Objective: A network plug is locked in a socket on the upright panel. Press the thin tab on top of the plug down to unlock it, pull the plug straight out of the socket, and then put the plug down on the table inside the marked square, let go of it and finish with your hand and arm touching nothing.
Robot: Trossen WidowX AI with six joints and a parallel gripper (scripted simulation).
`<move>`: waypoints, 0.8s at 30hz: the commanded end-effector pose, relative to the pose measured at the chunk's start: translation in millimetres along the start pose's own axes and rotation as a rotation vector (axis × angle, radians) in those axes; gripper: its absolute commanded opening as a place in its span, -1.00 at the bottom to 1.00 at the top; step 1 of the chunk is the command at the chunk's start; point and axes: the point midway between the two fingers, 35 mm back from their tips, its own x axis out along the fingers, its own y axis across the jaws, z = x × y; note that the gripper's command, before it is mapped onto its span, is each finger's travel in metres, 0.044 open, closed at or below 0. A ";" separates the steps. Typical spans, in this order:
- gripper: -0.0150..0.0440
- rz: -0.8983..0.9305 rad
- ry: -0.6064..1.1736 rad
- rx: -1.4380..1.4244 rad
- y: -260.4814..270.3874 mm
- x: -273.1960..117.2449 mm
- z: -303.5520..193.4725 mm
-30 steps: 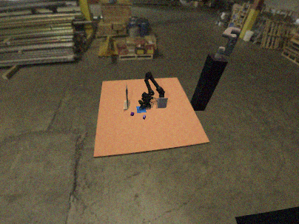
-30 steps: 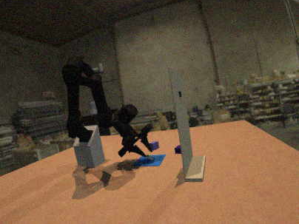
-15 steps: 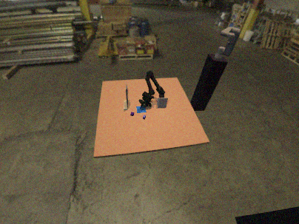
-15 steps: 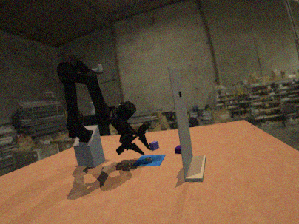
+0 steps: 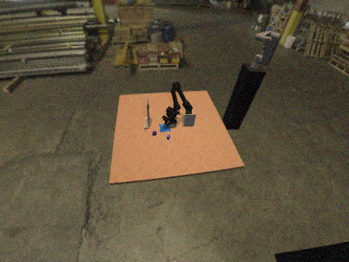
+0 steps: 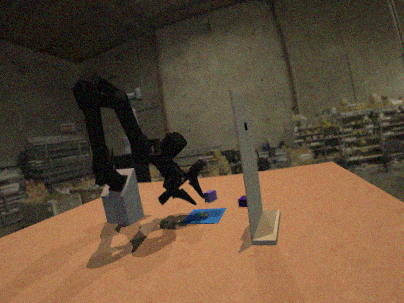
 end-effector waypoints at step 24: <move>0.04 0.000 0.001 0.006 18.2 -21.1 -2.0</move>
